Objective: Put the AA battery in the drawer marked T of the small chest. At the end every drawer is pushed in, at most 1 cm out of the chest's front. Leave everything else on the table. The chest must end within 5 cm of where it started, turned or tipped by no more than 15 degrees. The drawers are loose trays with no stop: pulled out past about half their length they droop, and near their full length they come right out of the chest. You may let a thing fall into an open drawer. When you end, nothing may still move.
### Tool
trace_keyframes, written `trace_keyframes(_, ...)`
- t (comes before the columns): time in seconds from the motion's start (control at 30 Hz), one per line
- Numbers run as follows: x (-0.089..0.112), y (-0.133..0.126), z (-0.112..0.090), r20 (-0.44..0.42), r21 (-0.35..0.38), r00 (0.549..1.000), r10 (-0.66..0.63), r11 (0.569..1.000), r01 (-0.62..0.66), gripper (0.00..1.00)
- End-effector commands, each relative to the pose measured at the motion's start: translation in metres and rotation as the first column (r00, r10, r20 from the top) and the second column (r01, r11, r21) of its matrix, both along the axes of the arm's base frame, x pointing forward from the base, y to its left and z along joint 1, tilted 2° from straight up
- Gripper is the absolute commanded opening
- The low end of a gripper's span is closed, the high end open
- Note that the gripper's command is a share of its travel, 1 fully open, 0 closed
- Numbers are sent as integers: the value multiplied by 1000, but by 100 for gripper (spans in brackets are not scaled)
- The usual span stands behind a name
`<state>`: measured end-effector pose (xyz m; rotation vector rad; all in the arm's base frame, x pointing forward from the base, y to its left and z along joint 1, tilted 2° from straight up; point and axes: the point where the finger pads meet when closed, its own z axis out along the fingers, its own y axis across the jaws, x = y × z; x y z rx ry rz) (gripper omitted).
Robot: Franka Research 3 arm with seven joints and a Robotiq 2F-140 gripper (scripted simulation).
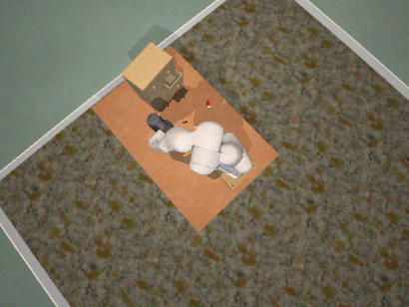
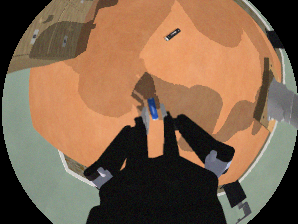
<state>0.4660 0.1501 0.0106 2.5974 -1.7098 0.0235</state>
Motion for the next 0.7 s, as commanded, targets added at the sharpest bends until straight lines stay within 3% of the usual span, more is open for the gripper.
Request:
trace_keyframes(0.0,2,1,1,5,2,1000,10,1000,-10,17)
trace_keyframes(0.67,5,2,1,5,2,1000,10,1000,-10,17)
